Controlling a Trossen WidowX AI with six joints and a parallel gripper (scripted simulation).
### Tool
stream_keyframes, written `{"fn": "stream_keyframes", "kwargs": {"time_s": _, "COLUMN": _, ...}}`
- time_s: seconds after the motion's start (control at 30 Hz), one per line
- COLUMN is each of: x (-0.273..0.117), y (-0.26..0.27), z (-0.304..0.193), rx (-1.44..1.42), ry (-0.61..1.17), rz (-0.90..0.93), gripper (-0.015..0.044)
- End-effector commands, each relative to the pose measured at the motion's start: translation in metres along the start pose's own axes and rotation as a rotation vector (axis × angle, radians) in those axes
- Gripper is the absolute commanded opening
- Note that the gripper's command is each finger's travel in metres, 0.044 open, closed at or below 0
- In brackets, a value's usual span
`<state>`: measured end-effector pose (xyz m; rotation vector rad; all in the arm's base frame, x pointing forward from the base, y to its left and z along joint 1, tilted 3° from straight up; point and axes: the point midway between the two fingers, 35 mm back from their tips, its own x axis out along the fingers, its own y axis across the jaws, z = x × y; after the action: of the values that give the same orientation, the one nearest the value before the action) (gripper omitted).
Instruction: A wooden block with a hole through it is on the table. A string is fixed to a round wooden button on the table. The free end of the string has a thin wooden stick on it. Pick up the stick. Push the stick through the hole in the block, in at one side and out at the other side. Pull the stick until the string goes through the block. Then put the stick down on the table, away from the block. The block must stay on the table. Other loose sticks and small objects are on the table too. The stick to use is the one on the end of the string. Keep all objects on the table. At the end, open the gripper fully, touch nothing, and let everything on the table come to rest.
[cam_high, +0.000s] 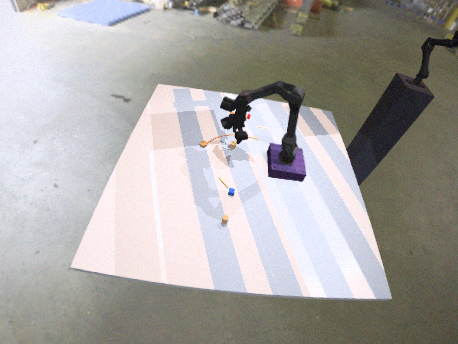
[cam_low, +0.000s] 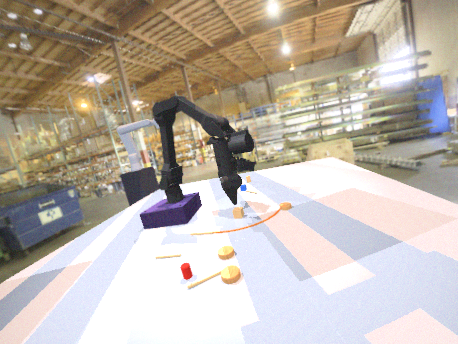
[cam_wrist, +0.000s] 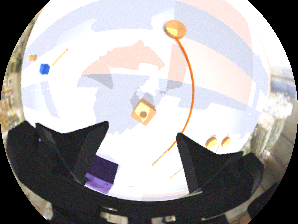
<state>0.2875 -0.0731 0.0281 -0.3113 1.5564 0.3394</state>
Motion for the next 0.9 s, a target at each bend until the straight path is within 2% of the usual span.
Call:
{"fn": "stream_keyframes", "kwargs": {"time_s": 0.0, "x": -0.0076, "y": -0.0001, "z": 0.0040, "rx": 0.840, "ry": -0.006, "rz": 0.004, "gripper": 0.0440}}
{"fn": "stream_keyframes", "kwargs": {"time_s": 0.77, "x": -0.0139, "y": 0.0002, "z": 0.0064, "rx": 1.968, "ry": -0.004, "rz": 0.008, "gripper": 0.0440}}
{"fn": "stream_keyframes", "kwargs": {"time_s": 0.87, "x": -0.0140, "y": 0.0003, "z": 0.0065, "rx": 2.007, "ry": -0.004, "rz": 0.008, "gripper": 0.0440}}
